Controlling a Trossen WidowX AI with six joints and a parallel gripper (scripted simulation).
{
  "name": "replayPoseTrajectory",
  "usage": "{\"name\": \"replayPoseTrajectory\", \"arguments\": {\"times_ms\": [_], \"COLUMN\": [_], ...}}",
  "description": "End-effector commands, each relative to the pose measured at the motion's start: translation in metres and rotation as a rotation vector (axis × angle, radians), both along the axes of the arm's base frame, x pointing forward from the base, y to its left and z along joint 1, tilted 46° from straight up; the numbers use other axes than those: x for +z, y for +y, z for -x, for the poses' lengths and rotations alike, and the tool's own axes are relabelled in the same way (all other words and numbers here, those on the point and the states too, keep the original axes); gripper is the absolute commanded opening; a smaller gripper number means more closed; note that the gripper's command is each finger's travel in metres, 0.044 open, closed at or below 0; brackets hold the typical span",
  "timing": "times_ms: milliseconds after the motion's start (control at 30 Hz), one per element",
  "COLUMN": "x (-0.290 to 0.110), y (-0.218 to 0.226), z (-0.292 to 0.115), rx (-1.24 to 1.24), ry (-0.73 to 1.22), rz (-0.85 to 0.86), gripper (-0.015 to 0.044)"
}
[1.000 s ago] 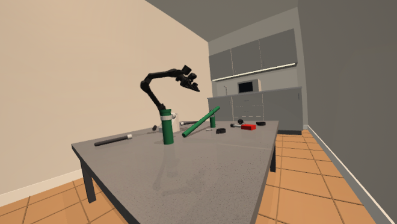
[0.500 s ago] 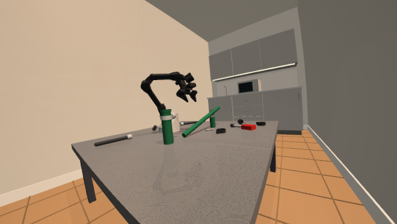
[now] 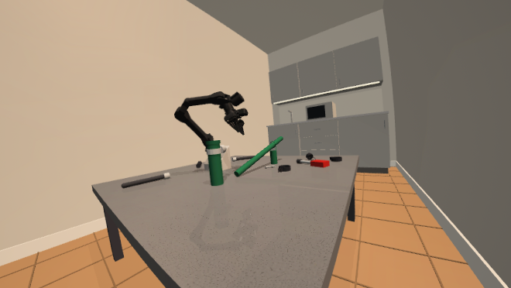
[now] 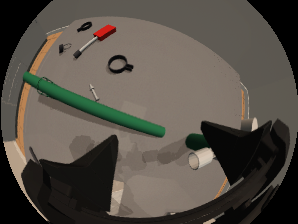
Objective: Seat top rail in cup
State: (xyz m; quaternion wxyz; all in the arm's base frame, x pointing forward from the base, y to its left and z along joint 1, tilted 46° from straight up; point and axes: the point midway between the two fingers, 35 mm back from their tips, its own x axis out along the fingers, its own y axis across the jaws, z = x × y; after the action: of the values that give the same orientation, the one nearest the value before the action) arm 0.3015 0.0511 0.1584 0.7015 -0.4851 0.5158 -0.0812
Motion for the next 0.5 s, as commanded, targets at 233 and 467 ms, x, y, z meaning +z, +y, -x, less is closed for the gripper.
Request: {"name": "replayPoseTrajectory", "arguments": {"times_ms": [233,467], "x": [0.053,0.068], "y": [-0.071,-0.09], "z": [0.032,0.047], "rx": [0.601,0.789], "ry": [0.522,0.638], "rz": [0.267,0.37], "gripper": [0.044,0.044]}}
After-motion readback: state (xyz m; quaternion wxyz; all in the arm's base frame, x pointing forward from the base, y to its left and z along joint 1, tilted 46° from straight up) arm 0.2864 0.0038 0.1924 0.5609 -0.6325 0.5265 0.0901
